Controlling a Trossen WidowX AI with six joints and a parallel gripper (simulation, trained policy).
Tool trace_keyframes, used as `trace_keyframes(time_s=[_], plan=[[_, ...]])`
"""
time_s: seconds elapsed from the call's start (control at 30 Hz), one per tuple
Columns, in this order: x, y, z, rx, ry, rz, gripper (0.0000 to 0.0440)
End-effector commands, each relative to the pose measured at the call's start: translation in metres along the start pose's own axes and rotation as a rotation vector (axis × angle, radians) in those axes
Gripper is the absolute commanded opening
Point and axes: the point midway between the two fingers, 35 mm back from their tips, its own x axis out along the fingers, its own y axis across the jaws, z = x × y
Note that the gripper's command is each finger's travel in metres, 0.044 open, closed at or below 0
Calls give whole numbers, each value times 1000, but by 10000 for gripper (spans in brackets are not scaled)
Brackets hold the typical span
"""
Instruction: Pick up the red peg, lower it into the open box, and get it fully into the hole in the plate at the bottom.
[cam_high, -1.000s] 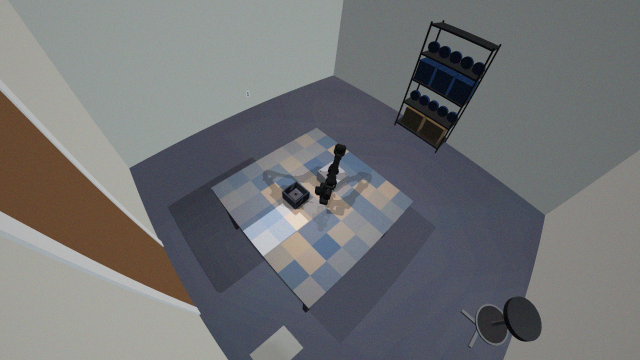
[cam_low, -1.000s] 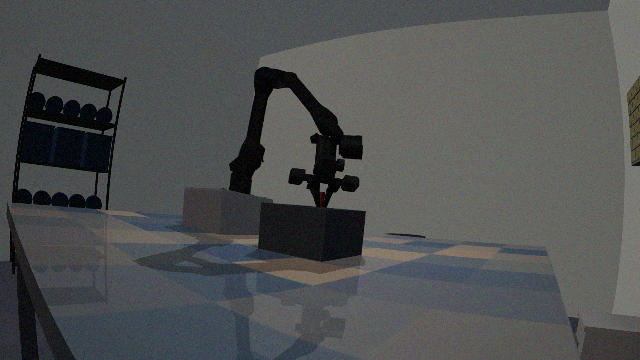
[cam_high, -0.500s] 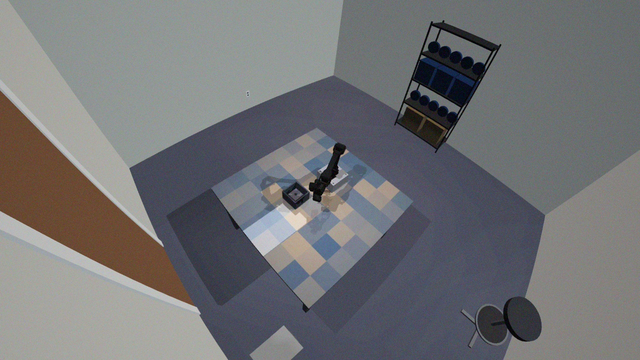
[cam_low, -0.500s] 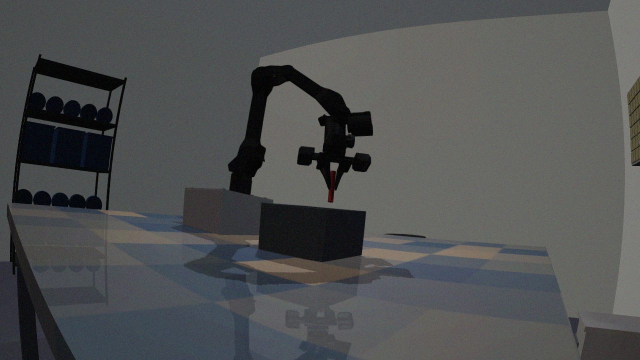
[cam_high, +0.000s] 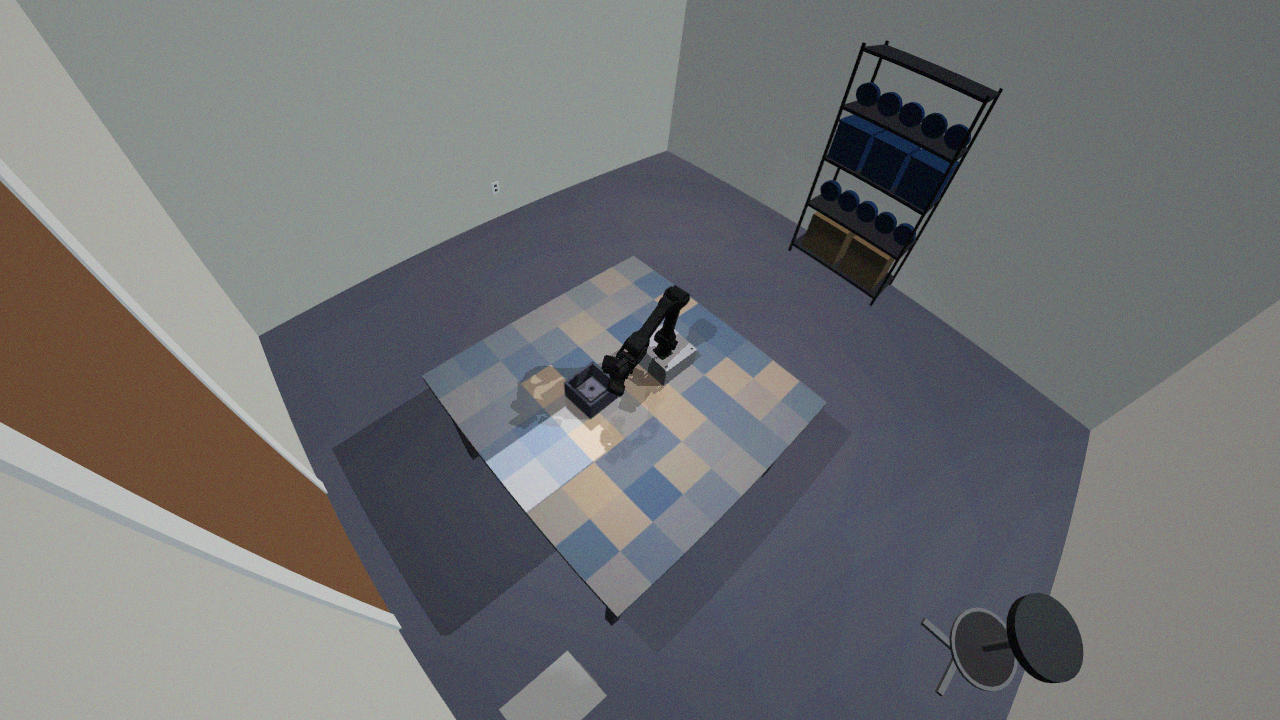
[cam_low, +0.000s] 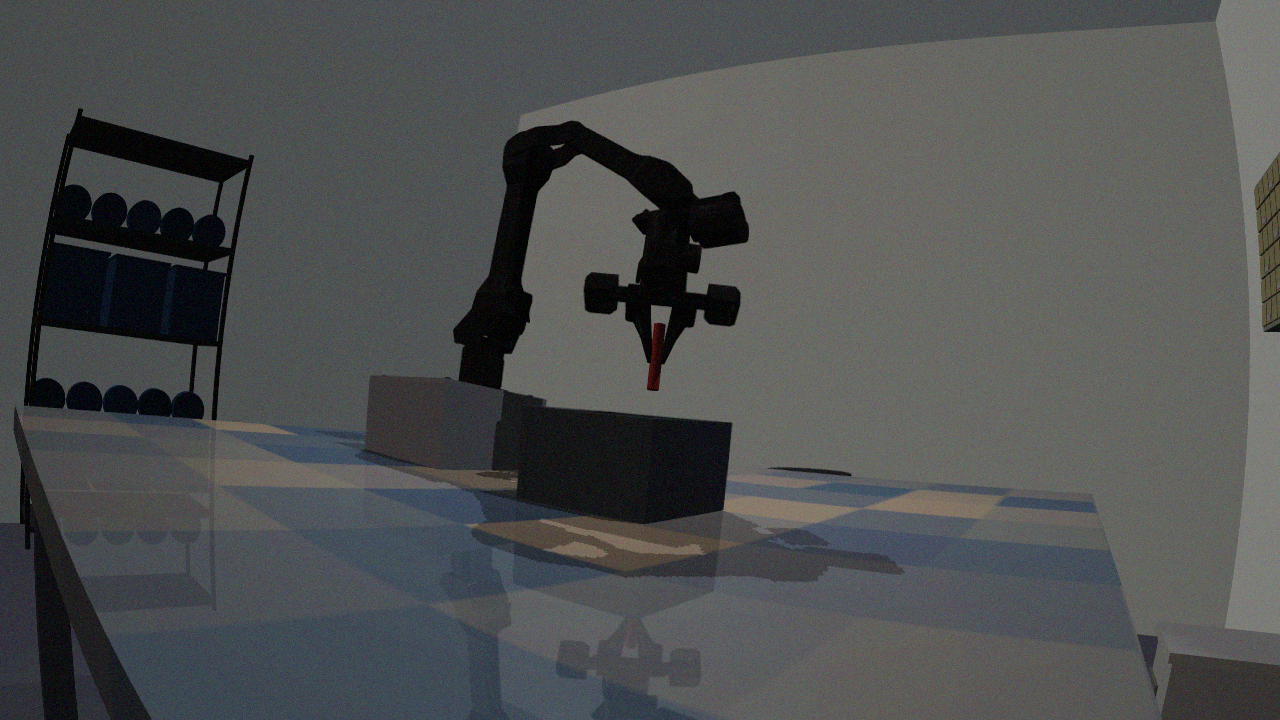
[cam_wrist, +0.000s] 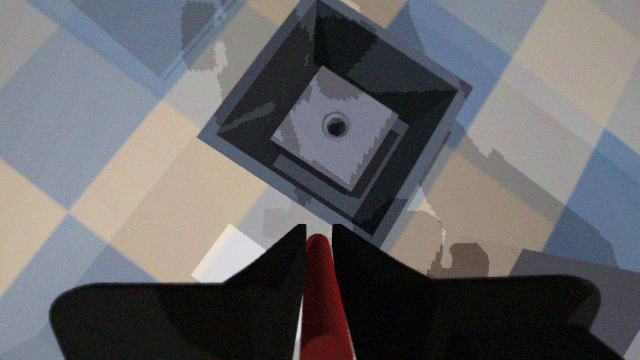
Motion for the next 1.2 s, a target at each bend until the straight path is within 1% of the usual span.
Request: trace_keyframes(time_s=[0.0,0.53,0.9,0.97,1.1,1.13,1.17], plan=[[3,-1,13,23,0,3,0],[37,-14,65,133,11,-14,5],[71,-20,78,170,57,-32,11],[79,-21,77,168,67,-39,28],[94,-25,75,151,85,-57,122],[97,-26,75,143,91,-65,137],[100,-26,74,132,97,-74,142]])
